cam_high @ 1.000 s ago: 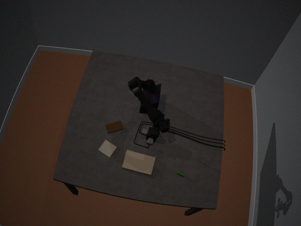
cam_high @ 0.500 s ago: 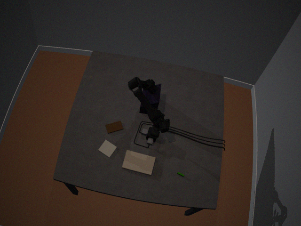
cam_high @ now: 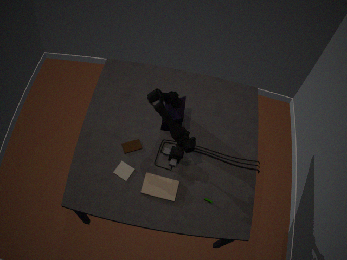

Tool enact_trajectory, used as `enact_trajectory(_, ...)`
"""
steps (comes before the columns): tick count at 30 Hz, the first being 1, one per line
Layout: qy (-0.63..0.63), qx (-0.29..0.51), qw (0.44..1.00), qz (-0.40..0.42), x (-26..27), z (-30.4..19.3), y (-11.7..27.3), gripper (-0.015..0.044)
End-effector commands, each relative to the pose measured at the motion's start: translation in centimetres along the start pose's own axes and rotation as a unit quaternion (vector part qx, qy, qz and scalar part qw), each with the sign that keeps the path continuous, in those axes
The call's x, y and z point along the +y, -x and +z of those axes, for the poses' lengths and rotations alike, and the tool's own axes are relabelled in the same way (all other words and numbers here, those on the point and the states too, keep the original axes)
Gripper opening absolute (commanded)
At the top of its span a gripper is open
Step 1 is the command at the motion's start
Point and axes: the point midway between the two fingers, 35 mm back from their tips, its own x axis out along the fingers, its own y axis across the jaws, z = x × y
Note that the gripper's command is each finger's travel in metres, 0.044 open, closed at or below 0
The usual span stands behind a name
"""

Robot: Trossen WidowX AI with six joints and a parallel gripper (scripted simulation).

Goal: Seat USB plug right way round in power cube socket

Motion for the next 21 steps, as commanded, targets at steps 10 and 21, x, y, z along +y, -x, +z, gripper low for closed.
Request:
enact_trajectory(10,0.000,-0.004,1.000,0.001,0.04,0.08,-0.20,0.0000)
enact_trajectory(21,-0.002,-0.007,1.000,0.001,0.04,0.13,-0.33,0.0000)
